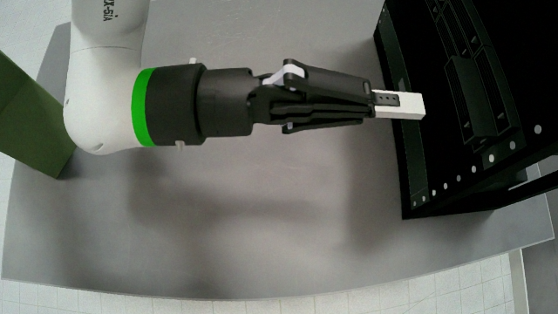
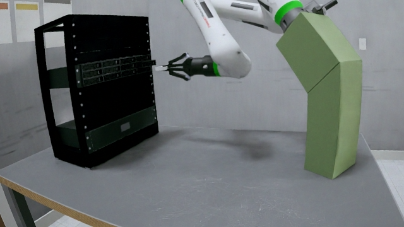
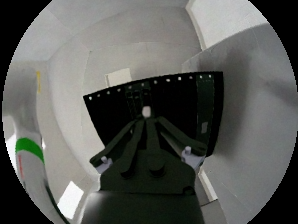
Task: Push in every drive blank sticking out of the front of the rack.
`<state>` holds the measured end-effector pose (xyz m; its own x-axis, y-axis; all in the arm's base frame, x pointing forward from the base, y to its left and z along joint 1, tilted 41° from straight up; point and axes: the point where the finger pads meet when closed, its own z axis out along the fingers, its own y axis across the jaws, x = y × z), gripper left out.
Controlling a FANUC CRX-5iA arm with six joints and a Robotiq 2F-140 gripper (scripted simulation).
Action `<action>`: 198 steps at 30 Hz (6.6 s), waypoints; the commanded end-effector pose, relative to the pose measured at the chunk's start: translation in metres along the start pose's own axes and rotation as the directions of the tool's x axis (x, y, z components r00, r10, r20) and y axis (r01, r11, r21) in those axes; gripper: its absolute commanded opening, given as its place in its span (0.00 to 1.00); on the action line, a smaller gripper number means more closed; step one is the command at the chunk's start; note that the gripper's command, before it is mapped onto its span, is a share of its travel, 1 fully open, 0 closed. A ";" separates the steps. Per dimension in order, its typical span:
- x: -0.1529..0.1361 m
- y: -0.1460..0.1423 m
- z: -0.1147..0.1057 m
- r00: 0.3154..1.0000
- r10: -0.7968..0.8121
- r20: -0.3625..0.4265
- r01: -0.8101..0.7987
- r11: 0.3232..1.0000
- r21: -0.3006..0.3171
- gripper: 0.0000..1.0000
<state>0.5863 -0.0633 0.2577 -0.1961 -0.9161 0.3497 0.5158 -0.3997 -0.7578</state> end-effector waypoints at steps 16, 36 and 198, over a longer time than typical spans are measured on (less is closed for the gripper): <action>0.000 -0.029 0.000 1.000 0.001 -0.001 -0.001 1.000 0.002 0.10; 0.000 -0.029 0.035 1.000 0.001 -0.001 -0.001 1.000 0.002 0.10; 0.000 -0.029 0.079 1.000 0.001 -0.001 0.000 1.000 0.002 0.10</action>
<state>0.6372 -0.0494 0.3225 -0.1966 -0.9162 0.3491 0.5164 -0.3994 -0.7575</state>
